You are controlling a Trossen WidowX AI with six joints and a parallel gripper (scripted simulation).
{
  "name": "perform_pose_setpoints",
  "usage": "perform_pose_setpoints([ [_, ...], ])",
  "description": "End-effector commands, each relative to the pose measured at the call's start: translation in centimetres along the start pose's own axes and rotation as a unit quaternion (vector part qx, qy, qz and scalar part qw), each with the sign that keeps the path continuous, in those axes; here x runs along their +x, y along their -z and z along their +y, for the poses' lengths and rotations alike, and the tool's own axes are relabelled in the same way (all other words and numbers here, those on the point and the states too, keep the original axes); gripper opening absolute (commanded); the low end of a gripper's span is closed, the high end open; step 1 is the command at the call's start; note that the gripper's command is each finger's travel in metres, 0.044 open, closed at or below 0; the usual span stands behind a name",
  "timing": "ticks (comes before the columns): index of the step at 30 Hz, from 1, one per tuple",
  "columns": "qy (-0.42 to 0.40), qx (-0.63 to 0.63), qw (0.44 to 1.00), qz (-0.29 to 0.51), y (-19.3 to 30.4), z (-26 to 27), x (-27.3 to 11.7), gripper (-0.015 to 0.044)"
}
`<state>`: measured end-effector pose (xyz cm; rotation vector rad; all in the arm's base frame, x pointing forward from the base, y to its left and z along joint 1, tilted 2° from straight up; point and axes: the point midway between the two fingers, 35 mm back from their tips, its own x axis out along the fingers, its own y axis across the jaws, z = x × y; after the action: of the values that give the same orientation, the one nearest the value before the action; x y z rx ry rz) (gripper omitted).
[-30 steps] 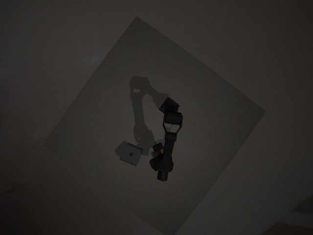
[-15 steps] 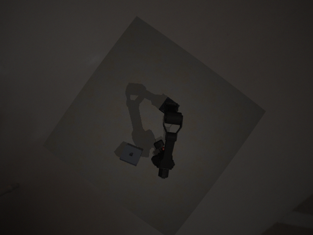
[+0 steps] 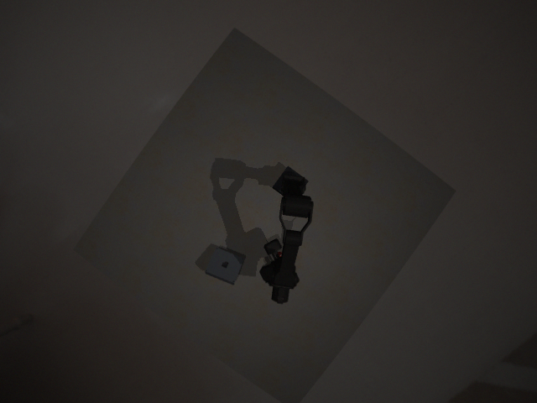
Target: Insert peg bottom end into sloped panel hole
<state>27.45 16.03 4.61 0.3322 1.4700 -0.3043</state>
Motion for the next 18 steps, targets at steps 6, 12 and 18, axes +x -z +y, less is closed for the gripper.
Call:
perform_pose_setpoints([
  [6,0.004,-0.003,1.000,0.005,0.3,-0.2,1.9,0.0440],
  [12,0.004,-0.003,1.000,0.005,0.3,-0.3,2.9,0.0440],
  [18,0.004,-0.003,1.000,0.005,0.3,-0.3,3.8,0.0440],
])
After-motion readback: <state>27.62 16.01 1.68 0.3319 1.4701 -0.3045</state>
